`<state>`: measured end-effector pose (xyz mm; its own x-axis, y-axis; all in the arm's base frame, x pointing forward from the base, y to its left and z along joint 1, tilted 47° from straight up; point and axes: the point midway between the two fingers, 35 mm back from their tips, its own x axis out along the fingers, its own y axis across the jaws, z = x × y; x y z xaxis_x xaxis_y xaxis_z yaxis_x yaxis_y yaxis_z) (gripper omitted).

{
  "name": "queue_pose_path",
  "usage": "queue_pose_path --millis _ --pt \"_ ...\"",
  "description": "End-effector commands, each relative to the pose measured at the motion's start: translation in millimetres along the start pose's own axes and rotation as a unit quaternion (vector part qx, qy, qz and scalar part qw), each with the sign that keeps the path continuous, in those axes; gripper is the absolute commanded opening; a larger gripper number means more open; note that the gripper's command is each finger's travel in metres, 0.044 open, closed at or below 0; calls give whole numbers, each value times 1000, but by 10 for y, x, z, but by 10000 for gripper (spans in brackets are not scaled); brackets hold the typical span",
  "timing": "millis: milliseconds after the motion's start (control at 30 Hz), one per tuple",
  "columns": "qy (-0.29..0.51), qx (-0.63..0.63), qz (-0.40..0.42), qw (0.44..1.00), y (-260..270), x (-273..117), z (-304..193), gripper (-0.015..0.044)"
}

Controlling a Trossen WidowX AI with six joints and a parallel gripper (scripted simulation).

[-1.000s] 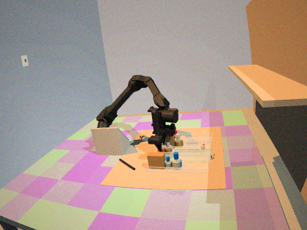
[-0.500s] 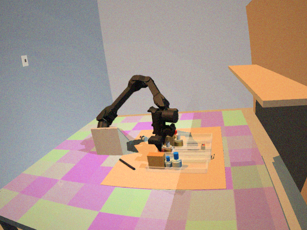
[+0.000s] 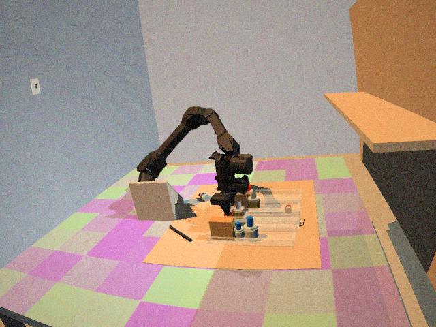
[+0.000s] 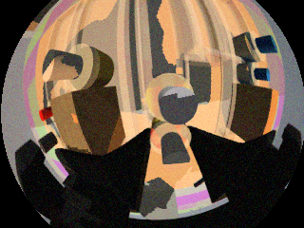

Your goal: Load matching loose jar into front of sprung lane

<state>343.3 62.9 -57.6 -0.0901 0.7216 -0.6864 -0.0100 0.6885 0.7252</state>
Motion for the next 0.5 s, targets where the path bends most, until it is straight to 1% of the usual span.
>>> queue_pose_path --millis 0,467 --pt "-7 -8 4 1000 39 1 32 0" --pt "-7 -8 4 1000 39 2 8 0"
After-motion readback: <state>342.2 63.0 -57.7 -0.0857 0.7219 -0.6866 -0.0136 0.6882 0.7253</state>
